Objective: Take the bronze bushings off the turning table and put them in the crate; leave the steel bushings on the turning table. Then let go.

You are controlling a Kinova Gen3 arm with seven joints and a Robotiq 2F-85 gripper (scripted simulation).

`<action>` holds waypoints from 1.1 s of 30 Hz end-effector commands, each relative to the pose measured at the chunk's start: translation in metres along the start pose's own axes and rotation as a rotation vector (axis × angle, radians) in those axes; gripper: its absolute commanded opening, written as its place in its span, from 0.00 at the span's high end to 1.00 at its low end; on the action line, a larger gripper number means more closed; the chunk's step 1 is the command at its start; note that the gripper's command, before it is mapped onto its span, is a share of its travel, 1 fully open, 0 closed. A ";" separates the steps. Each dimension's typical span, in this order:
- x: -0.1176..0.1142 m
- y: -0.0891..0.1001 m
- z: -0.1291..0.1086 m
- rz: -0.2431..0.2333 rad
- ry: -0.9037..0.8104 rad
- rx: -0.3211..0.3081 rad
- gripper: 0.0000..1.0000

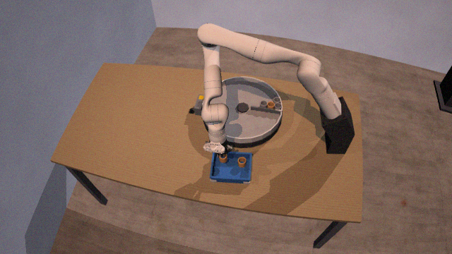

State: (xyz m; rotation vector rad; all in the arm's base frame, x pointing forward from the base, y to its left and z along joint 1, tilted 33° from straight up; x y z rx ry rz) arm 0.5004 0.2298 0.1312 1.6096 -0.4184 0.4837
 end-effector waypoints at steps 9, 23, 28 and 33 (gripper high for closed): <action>0.000 -0.005 -0.001 0.000 0.001 0.001 1.00; 0.000 -0.008 -0.001 0.000 0.001 0.001 1.00; 0.000 -0.017 -0.001 0.000 0.001 0.001 1.00; 0.000 -0.017 -0.001 0.000 0.001 0.001 1.00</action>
Point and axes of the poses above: the point where the finger pads meet when closed, its own y axis back along the fingers, its own x axis across the jaws, z = x × y, the point moved 1 cm from there along y, back along the fingers
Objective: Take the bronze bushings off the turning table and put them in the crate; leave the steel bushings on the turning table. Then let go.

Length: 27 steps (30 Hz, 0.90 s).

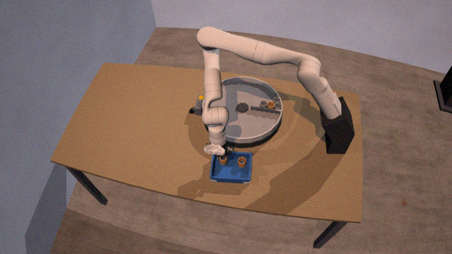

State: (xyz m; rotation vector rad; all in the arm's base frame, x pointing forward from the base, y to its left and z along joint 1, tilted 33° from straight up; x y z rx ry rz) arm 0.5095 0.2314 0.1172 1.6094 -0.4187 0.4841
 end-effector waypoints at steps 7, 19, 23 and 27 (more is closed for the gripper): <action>0.000 0.000 -0.001 0.000 0.001 0.001 1.00; 0.000 -0.008 -0.001 0.000 0.001 0.002 1.00; 0.000 -0.008 -0.001 0.000 0.001 0.002 1.00; 0.000 -0.013 -0.001 0.000 0.001 0.002 1.00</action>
Point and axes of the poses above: the point where the finger pads meet when closed, its own y axis back along the fingers, its own x axis across the jaws, z = x × y, the point moved 1 cm from there along y, back along the fingers
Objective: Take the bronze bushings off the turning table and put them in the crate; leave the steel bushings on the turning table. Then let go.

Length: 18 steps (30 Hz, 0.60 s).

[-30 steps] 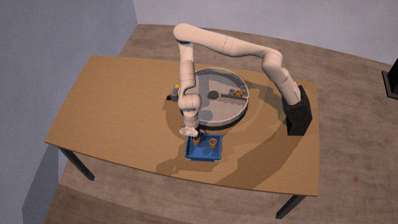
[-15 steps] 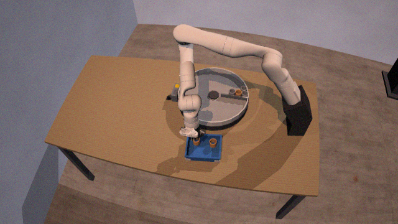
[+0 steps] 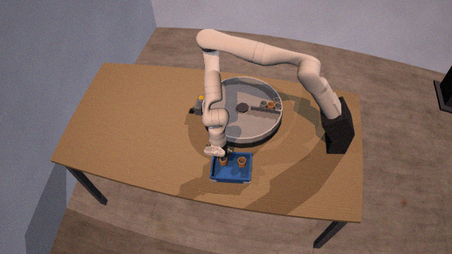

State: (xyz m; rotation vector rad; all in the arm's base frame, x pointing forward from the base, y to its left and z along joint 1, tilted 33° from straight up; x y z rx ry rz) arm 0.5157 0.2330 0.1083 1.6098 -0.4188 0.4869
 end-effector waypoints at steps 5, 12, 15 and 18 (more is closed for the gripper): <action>-0.001 -0.006 -0.001 -0.002 0.000 0.001 1.00; -0.001 -0.006 -0.001 -0.002 0.000 0.001 1.00; -0.001 -0.007 0.000 -0.002 0.000 0.001 1.00; -0.001 -0.008 0.000 -0.003 0.000 0.001 1.00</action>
Point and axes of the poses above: the point where the finger pads meet when closed, its own y axis back along the fingers, its own x axis across the jaws, z = x × y, the point moved 1 cm from there along y, back along the fingers
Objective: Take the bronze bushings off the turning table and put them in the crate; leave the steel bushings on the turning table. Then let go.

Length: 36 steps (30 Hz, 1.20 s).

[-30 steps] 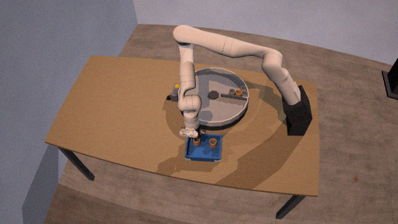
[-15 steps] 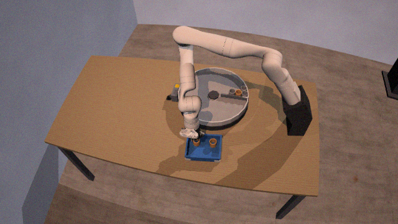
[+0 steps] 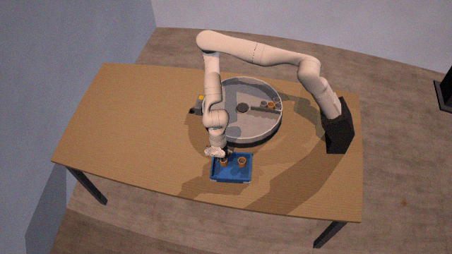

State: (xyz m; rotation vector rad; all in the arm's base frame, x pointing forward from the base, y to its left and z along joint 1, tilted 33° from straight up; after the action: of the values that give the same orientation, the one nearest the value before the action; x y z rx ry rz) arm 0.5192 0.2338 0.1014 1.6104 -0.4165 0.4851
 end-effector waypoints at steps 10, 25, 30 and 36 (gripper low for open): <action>0.000 -0.001 0.000 -0.001 0.000 0.001 1.00; 0.000 -0.001 0.000 -0.001 0.000 0.001 0.81; 0.000 -0.001 0.000 -0.001 0.000 0.001 0.81; 0.000 -0.001 0.000 -0.001 0.000 0.001 0.81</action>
State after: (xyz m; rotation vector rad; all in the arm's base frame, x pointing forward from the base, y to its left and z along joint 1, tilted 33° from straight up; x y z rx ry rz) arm 0.5198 0.2340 0.0995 1.6111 -0.4152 0.4834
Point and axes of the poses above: the point where the finger pads meet when closed, its own y axis back along the fingers, its own x axis across the jaws, z = x × y, the point moved 1 cm from there along y, back along the fingers
